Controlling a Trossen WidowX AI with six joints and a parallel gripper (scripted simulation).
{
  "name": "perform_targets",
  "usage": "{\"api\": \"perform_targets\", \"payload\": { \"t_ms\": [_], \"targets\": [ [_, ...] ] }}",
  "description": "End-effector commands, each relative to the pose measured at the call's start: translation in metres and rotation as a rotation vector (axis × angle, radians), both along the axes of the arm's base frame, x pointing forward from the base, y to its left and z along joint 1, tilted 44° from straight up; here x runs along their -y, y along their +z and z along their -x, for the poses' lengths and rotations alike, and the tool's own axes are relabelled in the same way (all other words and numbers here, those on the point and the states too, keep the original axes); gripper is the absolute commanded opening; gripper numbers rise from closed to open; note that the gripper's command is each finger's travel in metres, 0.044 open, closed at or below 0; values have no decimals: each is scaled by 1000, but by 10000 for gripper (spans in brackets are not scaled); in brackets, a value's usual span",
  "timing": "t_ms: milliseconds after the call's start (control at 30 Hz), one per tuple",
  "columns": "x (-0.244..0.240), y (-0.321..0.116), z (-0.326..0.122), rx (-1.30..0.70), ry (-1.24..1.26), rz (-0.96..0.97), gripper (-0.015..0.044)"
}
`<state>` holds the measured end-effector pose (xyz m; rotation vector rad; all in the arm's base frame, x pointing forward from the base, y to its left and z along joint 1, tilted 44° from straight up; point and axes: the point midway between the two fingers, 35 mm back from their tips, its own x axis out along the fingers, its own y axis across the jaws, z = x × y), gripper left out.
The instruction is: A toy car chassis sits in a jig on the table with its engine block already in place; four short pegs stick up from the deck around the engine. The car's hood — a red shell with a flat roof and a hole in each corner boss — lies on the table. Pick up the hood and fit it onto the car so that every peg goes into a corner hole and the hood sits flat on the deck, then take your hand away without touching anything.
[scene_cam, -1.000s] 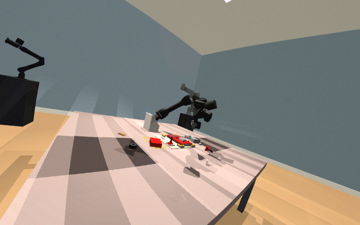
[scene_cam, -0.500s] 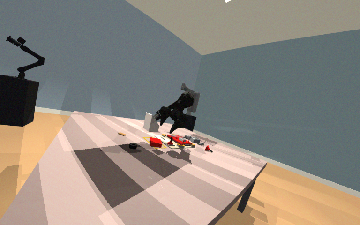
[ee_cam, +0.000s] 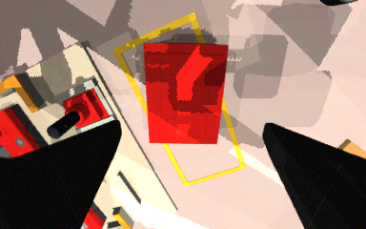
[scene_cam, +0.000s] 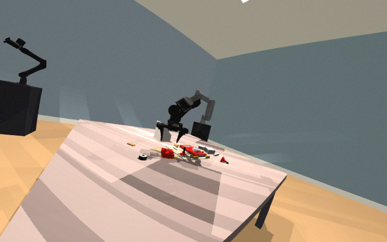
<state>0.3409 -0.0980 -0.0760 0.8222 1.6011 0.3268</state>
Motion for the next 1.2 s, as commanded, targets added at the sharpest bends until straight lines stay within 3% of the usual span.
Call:
{"api": "perform_targets", "payload": {
  "t_ms": [0, 1167],
  "targets": [
    [-4, 0, 1, -12, -9, -19, 440],
    [-18, -15, 0, -11, -10, -19, 440]
  ]
}}
